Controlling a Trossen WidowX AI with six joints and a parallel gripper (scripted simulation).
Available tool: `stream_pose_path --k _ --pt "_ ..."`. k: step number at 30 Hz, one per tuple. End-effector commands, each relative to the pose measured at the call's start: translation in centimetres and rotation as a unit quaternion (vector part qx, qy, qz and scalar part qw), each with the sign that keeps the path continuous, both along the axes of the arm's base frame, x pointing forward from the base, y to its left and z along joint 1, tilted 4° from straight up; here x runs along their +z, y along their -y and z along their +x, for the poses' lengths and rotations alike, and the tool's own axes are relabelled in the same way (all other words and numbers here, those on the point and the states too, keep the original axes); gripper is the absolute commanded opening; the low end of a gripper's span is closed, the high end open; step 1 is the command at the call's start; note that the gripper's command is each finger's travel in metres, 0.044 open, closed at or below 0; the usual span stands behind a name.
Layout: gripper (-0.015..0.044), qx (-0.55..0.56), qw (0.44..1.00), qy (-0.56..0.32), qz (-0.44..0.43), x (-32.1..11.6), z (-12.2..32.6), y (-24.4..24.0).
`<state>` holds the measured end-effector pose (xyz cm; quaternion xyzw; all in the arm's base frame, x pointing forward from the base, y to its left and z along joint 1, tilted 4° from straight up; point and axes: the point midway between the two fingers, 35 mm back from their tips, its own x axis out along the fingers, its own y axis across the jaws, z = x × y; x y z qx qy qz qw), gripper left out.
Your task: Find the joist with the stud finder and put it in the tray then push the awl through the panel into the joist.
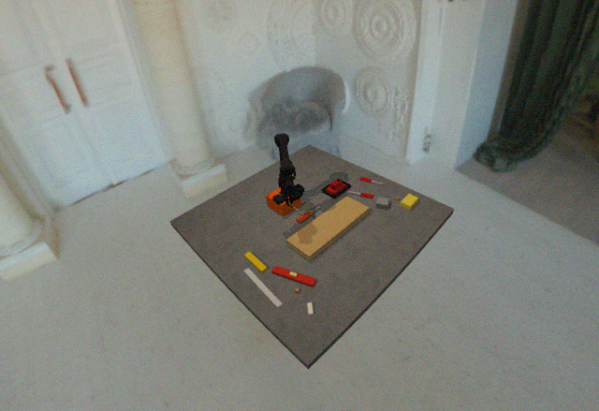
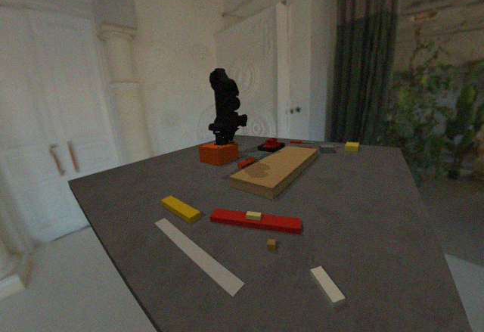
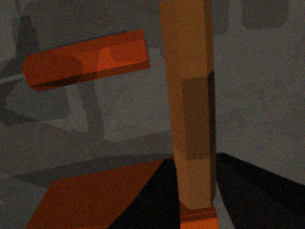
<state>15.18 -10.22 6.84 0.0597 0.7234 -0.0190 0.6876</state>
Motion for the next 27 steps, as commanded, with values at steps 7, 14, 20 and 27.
stream_pose_path --k 7,14,20,27 --pt "0.0000 -0.169 0.983 0.068 -0.004 -0.1 1.9 0.4" --pt "0.0000 -0.290 0.950 0.113 0.008 0.0 3.3 0.8" --pt "0.0000 -0.386 0.910 0.148 0.028 0.2 4.4 1.1" --pt "0.0000 -0.489 0.850 0.184 0.062 0.6 5.6 1.4"
